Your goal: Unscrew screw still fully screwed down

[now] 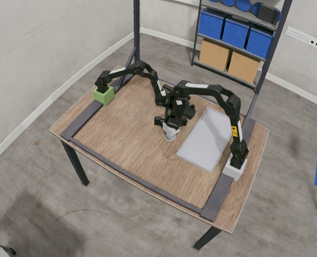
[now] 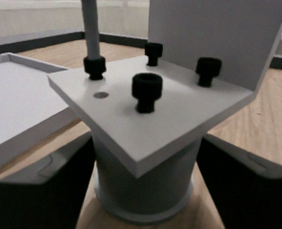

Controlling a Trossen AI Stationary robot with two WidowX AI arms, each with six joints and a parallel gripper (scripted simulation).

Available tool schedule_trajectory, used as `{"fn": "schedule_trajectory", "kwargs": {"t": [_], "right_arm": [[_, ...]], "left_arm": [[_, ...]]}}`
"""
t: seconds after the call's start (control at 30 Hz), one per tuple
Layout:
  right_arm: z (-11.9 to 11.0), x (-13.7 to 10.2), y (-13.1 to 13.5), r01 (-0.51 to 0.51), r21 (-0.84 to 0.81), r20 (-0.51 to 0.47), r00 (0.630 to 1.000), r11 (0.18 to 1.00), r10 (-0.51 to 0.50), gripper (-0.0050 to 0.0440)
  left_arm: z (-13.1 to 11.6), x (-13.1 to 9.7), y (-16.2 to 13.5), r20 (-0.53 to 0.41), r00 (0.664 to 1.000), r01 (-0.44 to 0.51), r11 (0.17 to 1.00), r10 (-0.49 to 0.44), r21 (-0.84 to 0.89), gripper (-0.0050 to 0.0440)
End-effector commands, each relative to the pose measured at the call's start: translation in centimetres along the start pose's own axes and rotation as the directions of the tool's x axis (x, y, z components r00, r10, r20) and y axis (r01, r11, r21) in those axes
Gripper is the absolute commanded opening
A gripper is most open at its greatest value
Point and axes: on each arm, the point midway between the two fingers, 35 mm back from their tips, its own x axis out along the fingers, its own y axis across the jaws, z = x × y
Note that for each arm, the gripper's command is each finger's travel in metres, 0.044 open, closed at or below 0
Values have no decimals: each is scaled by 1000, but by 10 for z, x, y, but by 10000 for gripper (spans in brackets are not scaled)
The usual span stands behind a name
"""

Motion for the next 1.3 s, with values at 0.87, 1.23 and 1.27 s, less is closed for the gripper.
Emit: {"fn": "schedule_trajectory", "kwargs": {"t": [0.87,1.23,1.27], "right_arm": [[15,2,5,0,35,12,1000,999,0,245],[15,2,5,0,35,12,1000,999,0,245],[15,2,5,0,35,12,1000,999,0,245]], "left_arm": [[-5,-13,2,-35,999,-11,1000,12,3,130],[-5,-13,2,-35,999,-11,1000,12,3,130],[-5,-13,2,-35,999,-11,1000,12,3,130]]}}
